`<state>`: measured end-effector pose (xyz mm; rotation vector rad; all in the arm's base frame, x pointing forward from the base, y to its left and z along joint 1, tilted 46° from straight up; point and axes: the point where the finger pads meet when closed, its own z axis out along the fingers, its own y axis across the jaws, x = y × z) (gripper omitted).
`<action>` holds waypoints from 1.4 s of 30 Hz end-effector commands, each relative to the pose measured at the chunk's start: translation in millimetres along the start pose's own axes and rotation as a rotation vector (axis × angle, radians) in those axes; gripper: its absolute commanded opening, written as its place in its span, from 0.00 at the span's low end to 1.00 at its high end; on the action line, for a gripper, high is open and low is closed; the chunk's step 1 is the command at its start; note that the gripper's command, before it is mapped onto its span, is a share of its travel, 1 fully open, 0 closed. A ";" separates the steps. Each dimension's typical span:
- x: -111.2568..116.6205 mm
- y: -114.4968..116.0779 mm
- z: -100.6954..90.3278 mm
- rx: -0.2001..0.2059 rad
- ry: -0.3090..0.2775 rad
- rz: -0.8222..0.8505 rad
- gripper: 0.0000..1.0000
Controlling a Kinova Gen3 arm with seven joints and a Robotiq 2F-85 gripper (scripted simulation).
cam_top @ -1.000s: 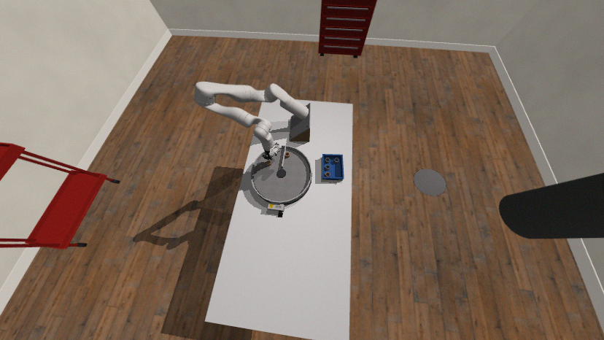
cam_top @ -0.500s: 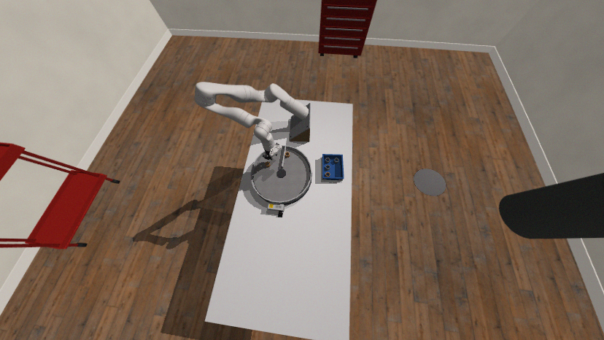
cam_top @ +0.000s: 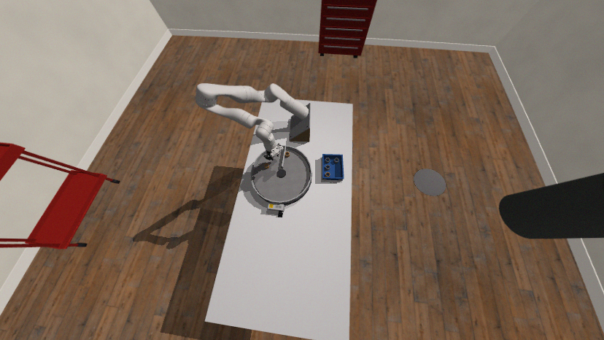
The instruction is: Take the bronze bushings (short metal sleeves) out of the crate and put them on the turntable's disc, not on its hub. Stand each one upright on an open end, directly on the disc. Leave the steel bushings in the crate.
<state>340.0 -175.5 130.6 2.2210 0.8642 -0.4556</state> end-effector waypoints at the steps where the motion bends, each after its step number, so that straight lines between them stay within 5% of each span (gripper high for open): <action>1: 4.6 -2.6 -0.5 -0.001 0.001 0.004 0.39; 42: 72.0 -42.7 -1.4 -0.001 0.000 0.322 0.39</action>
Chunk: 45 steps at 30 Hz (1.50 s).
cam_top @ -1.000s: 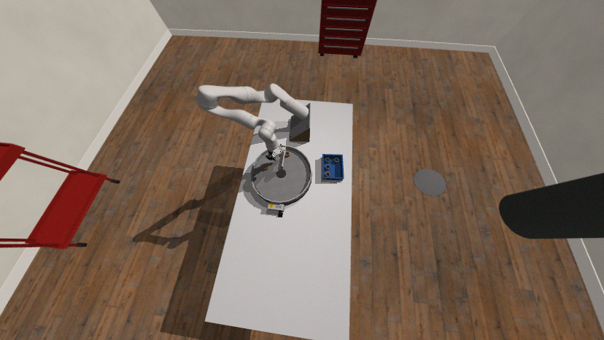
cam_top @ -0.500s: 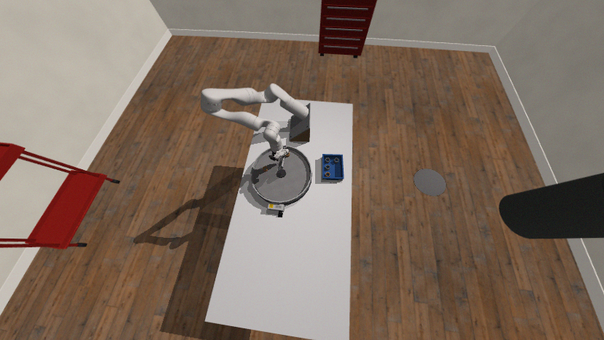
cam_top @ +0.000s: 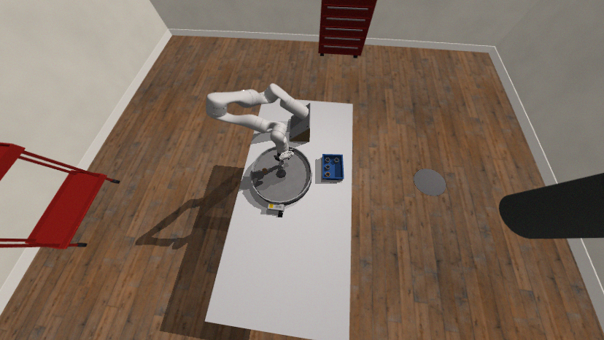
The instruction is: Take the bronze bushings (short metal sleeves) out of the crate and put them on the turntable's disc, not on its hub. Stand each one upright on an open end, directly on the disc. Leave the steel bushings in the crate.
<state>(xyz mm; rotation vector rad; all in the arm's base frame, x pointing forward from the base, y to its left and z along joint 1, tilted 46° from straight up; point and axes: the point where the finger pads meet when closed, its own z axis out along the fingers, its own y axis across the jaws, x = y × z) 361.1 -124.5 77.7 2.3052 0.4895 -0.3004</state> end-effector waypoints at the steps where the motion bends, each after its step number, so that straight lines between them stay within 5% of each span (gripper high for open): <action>1: 6.1 -8.7 -0.1 -0.001 0.000 0.011 0.39; 45: 112.2 -130.4 -0.6 0.003 0.003 0.649 0.39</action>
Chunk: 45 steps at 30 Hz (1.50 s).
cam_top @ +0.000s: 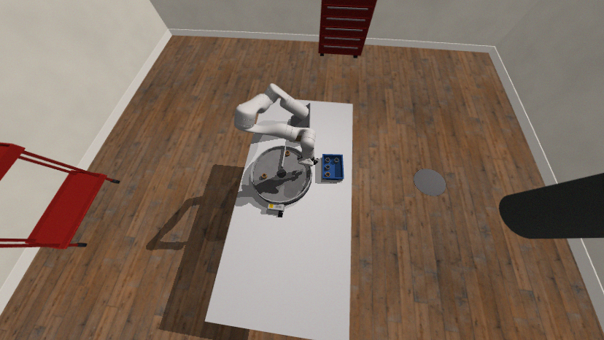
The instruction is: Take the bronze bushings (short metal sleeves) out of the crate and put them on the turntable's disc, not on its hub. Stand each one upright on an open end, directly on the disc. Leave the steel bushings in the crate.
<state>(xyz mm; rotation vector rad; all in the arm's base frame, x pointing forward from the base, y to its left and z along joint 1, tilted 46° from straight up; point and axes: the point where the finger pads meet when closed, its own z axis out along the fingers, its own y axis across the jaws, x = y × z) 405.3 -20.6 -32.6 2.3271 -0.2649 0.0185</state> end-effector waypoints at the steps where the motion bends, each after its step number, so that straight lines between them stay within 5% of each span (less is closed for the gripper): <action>1: -2.1 -18.6 0.6 -0.002 0.002 0.021 0.39; 20: 2.4 -83.7 0.7 0.000 0.003 0.280 0.39; 45: 5.9 -134.7 0.7 0.002 0.003 0.483 0.39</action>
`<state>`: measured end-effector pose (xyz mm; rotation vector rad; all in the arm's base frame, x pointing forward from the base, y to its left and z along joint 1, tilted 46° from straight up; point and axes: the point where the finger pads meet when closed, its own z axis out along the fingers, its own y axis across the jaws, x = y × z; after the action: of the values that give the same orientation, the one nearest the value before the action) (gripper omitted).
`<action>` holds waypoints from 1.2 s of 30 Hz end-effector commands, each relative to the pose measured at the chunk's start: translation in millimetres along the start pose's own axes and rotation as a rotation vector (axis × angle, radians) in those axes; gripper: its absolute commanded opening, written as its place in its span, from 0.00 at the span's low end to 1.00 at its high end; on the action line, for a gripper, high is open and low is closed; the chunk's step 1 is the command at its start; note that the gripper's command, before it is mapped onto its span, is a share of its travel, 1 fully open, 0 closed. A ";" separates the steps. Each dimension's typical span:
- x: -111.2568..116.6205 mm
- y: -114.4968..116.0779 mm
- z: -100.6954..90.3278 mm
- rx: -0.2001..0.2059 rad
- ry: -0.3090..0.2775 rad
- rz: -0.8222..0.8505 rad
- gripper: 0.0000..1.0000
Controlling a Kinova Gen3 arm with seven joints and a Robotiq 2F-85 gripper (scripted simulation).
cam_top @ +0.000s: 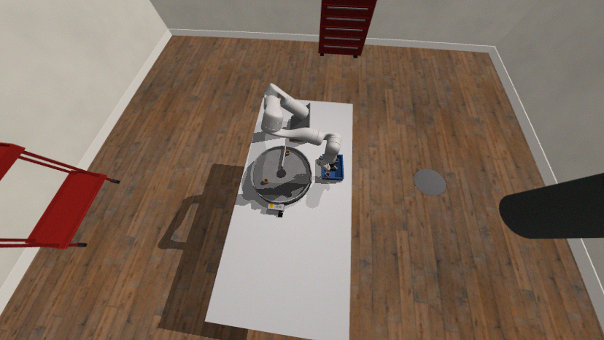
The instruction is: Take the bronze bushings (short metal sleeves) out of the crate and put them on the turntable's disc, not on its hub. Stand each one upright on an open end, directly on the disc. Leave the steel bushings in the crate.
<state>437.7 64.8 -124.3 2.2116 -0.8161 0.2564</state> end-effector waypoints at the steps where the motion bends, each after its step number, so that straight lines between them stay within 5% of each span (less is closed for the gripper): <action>1: -4.3 -5.5 -0.1 0.001 0.002 0.008 0.39; 36: -9.2 -16.0 0.0 0.002 0.002 0.054 0.39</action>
<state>440.1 76.3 -138.0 2.1909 -0.8761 0.2839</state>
